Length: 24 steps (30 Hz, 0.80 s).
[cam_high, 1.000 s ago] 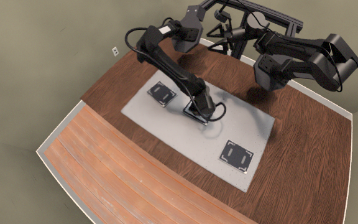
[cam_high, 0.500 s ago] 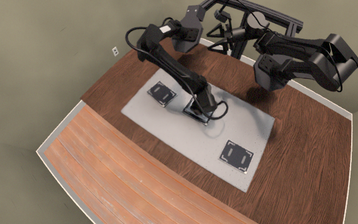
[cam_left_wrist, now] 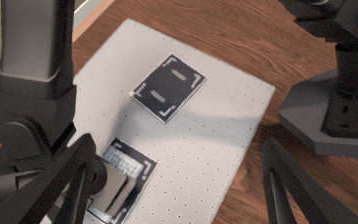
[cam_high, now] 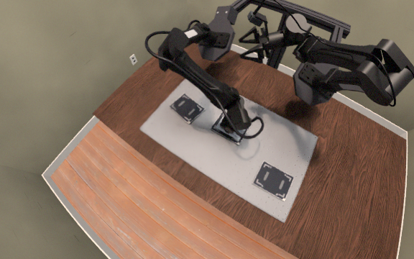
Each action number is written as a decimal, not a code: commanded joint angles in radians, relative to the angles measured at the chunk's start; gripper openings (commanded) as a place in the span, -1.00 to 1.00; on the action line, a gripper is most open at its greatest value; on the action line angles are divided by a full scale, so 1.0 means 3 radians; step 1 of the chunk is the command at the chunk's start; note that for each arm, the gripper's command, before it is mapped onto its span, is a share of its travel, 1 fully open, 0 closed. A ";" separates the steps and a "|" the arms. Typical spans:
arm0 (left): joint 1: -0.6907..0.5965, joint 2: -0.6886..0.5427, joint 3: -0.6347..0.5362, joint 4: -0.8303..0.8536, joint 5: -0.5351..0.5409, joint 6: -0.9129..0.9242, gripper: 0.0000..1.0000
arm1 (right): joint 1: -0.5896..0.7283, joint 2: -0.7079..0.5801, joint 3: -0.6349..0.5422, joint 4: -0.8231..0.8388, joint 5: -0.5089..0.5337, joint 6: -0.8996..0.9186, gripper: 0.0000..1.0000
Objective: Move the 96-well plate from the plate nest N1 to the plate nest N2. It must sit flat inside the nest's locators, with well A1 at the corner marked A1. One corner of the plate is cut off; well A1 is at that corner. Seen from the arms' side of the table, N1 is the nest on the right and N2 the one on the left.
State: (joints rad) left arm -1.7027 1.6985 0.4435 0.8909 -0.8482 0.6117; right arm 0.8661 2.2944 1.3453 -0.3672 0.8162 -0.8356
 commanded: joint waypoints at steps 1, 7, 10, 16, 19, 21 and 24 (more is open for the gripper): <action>-0.0047 0.0003 -0.0003 0.0060 0.0007 0.0004 1.00 | -0.0010 -0.0064 -0.0095 0.0117 -0.0006 -0.0068 0.55; -0.0047 0.0003 -0.0003 0.0060 0.0007 0.0004 1.00 | -0.0081 0.0081 -0.0073 0.0307 -0.0052 -0.0200 0.55; -0.0047 0.0003 -0.0003 0.0060 0.0007 0.0004 1.00 | -0.0124 0.0139 -0.0059 0.0362 -0.0066 -0.0252 0.55; -0.0047 0.0003 -0.0003 0.0060 0.0007 0.0004 1.00 | -0.0162 0.0183 -0.0038 0.0306 -0.0080 -0.0275 0.55; -0.0047 0.0003 -0.0003 0.0060 0.0007 0.0004 1.00 | -0.0142 0.0154 0.0047 0.0198 -0.0084 -0.0248 0.55; -0.0047 0.0003 -0.0003 0.0060 0.0007 0.0004 1.00 | -0.0120 0.0096 0.0152 0.0029 -0.0051 -0.0231 0.55; -0.0047 0.0003 -0.0003 0.0060 0.0007 0.0004 1.00 | -0.0106 0.0069 0.0221 -0.0085 -0.0047 -0.0211 0.55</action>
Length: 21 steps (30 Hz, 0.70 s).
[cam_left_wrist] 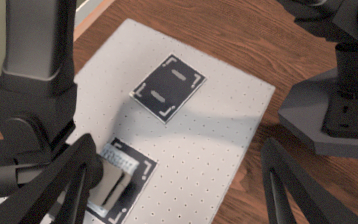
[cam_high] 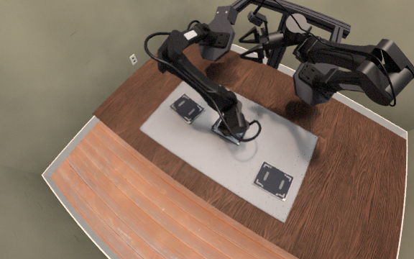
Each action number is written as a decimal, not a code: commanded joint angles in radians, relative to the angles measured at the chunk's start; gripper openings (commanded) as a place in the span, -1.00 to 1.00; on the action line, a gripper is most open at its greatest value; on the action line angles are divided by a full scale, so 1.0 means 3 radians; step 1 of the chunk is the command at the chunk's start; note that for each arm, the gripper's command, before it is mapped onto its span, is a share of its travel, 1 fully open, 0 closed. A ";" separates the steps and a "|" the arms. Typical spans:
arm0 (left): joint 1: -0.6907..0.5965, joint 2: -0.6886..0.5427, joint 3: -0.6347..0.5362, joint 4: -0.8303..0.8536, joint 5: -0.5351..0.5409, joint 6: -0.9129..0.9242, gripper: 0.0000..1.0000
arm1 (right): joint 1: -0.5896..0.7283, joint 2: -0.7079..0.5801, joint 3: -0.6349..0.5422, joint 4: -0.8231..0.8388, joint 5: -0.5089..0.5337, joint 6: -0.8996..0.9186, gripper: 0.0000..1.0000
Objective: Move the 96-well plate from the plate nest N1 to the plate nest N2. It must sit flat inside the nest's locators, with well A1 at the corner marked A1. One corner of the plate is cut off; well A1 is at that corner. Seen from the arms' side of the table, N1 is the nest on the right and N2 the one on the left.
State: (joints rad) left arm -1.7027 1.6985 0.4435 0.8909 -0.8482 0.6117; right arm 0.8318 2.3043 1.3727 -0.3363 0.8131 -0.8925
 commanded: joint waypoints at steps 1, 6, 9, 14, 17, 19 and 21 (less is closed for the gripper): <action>-0.0047 0.0003 -0.0003 0.0060 0.0007 0.0004 1.00 | 0.0008 0.0039 0.0134 -0.0195 -0.0037 -0.0018 0.55; -0.0047 0.0003 -0.0003 0.0060 0.0007 0.0004 1.00 | 0.0018 0.0044 0.0144 -0.0209 -0.0036 -0.0012 0.55; -0.0047 0.0003 -0.0003 0.0060 0.0007 0.0004 1.00 | 0.0018 0.0045 0.0146 -0.0212 -0.0036 -0.0011 0.55; -0.0047 0.0003 -0.0003 0.0060 0.0007 0.0004 1.00 | 0.0018 0.0045 0.0147 -0.0214 -0.0036 -0.0010 0.55; -0.0047 0.0003 -0.0003 0.0060 0.0007 0.0004 1.00 | 0.0018 0.0045 0.0148 -0.0214 -0.0036 -0.0010 0.55; -0.0047 0.0003 -0.0003 0.0060 0.0007 0.0004 1.00 | 0.0039 0.0035 0.0147 -0.0234 -0.0034 0.0019 0.55; -0.0047 0.0003 -0.0003 0.0060 0.0007 0.0004 1.00 | 0.0058 0.0013 0.0146 -0.0272 -0.0028 0.0053 0.55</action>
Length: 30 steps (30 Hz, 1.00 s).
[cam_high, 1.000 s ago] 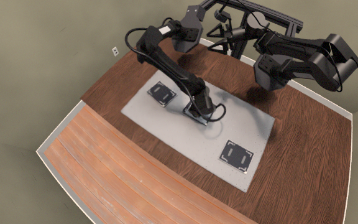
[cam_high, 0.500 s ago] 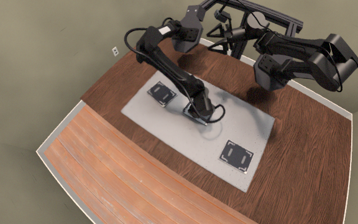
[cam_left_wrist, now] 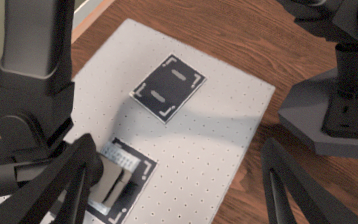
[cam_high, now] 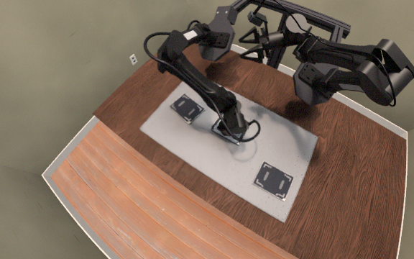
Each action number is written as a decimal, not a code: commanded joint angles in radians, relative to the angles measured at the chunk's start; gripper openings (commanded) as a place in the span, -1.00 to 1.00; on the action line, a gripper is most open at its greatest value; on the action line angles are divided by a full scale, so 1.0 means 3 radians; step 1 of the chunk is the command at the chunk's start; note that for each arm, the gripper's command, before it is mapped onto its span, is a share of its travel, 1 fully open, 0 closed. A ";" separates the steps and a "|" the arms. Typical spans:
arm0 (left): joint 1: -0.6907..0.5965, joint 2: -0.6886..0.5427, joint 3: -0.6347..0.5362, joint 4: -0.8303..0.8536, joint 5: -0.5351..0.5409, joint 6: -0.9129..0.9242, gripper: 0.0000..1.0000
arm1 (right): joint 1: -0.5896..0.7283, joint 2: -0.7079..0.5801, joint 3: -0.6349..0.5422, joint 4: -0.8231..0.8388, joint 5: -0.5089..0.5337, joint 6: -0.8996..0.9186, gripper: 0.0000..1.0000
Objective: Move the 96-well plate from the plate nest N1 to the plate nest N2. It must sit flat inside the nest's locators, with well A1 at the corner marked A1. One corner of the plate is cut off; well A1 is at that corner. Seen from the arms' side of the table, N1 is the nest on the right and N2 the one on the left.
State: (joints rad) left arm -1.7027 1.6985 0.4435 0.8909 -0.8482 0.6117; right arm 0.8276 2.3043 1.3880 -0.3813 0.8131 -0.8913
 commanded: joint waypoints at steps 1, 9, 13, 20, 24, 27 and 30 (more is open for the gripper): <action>-0.0047 0.0003 -0.0003 0.0060 0.0007 0.0004 1.00 | 0.0083 0.0001 0.0094 -0.0143 -0.0026 0.0063 0.55; -0.0047 0.0003 -0.0003 0.0060 0.0007 0.0004 1.00 | 0.0098 -0.0014 0.0097 -0.0180 -0.0023 0.0087 0.55; -0.0047 0.0003 -0.0003 0.0060 0.0007 0.0004 1.00 | 0.0098 -0.0014 0.0097 -0.0181 -0.0023 0.0088 0.55; -0.0047 0.0003 -0.0003 0.0060 0.0007 0.0004 1.00 | 0.0098 -0.0014 0.0098 -0.0182 -0.0023 0.0089 0.55; -0.0047 0.0003 -0.0003 0.0060 0.0007 0.0004 1.00 | 0.0099 -0.0016 0.0096 -0.0135 -0.0022 0.0095 0.55; -0.0047 0.0003 -0.0003 0.0060 0.0007 0.0004 1.00 | 0.0105 -0.0019 0.0047 -0.0097 -0.0018 0.0112 0.55; -0.0047 0.0003 -0.0003 0.0060 0.0007 0.0004 1.00 | 0.0120 -0.0064 0.0012 -0.0033 -0.0013 0.0143 0.55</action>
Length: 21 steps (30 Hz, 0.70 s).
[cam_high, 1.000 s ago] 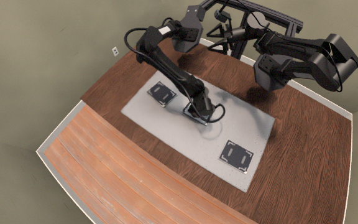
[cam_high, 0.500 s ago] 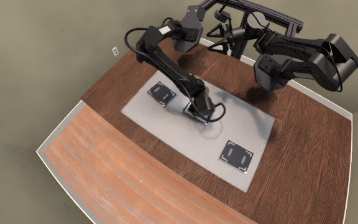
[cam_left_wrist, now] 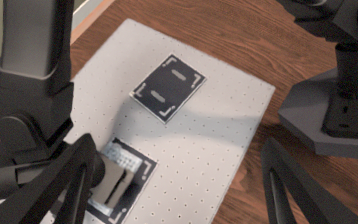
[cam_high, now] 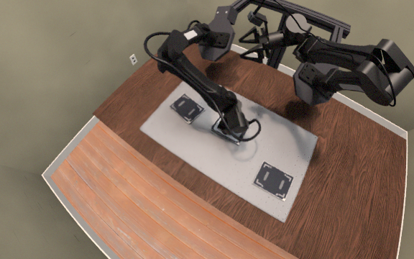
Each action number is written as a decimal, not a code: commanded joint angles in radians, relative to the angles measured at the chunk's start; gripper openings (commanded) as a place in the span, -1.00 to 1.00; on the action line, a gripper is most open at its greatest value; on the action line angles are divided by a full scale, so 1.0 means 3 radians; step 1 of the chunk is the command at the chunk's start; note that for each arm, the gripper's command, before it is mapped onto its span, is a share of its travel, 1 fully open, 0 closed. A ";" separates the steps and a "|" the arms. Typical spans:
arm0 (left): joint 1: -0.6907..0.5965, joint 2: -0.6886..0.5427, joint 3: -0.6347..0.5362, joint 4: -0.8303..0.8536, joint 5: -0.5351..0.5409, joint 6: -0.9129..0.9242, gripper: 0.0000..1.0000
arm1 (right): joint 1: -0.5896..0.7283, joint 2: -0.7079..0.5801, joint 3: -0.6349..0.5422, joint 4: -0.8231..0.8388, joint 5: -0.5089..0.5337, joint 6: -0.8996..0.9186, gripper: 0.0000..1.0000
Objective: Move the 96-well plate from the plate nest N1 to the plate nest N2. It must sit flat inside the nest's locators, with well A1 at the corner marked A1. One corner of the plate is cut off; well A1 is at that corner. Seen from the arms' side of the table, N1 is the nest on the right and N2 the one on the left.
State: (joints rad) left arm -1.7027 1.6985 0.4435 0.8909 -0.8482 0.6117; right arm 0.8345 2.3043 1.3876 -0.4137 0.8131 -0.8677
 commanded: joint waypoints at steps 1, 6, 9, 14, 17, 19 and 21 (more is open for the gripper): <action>-0.0047 0.0003 -0.0003 0.0060 0.0007 0.0004 1.00 | 0.0104 -0.0066 -0.0027 0.0088 -0.0010 0.0075 0.55; -0.0047 0.0003 -0.0003 0.0060 0.0007 0.0004 1.00 | 0.0143 -0.0091 -0.0122 0.0149 0.0027 0.0131 0.55; -0.0047 0.0003 -0.0003 0.0060 0.0007 0.0004 1.00 | 0.0151 -0.0096 -0.0139 0.0161 0.0036 0.0138 0.55; -0.0047 0.0003 -0.0003 0.0060 0.0007 0.0004 1.00 | 0.0178 -0.0115 -0.0201 0.0189 0.0032 0.0153 0.55; -0.0047 0.0003 -0.0003 0.0060 0.0007 0.0004 1.00 | 0.0183 -0.0118 -0.0210 0.0189 0.0031 0.0152 0.55; -0.0047 0.0003 -0.0003 0.0060 0.0007 0.0004 1.00 | 0.0183 -0.0118 -0.0210 0.0190 0.0031 0.0152 0.55; -0.0047 0.0003 -0.0003 0.0060 0.0007 0.0004 1.00 | 0.0183 -0.0118 -0.0211 0.0190 0.0031 0.0152 0.55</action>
State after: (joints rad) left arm -1.7027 1.6985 0.4435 0.8909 -0.8482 0.6117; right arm 0.8654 2.2967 1.3468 -0.3733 0.8154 -0.8333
